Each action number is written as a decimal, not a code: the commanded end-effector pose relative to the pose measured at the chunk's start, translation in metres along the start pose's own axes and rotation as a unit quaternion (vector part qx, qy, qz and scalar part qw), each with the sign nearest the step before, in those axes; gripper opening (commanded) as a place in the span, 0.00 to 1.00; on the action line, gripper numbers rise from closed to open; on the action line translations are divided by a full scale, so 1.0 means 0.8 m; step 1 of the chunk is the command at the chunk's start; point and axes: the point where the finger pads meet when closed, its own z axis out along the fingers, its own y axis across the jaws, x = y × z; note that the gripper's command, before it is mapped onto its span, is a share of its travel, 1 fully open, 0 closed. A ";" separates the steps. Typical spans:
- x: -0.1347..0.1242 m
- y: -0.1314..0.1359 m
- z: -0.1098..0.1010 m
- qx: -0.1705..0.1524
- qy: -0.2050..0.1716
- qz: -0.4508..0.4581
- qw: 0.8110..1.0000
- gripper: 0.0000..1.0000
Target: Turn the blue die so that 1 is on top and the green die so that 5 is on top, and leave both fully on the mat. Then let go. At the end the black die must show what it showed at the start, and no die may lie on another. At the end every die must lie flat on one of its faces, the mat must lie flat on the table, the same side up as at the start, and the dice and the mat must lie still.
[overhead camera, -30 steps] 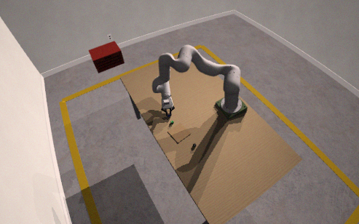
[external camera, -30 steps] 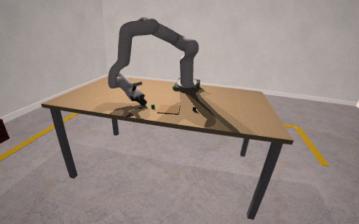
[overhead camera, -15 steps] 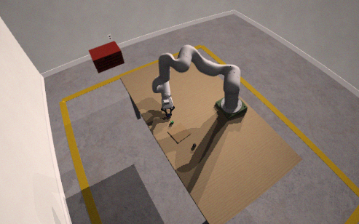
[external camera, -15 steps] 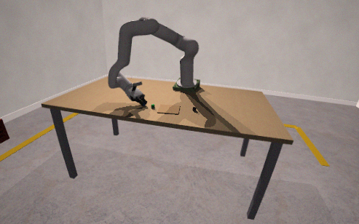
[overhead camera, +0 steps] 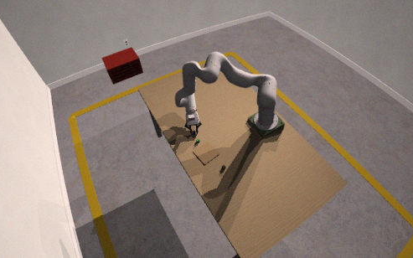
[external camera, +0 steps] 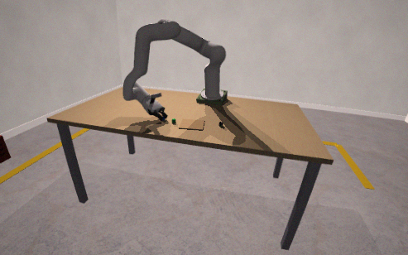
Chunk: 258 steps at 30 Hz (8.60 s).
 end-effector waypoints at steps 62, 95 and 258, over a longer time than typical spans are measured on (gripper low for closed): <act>0.002 0.001 -0.064 0.000 0.000 -0.001 1.000 0.36; 0.071 -0.024 -0.075 0.064 -0.078 0.040 0.994 0.36; 0.028 0.001 -0.005 -0.031 -0.514 0.050 0.856 0.36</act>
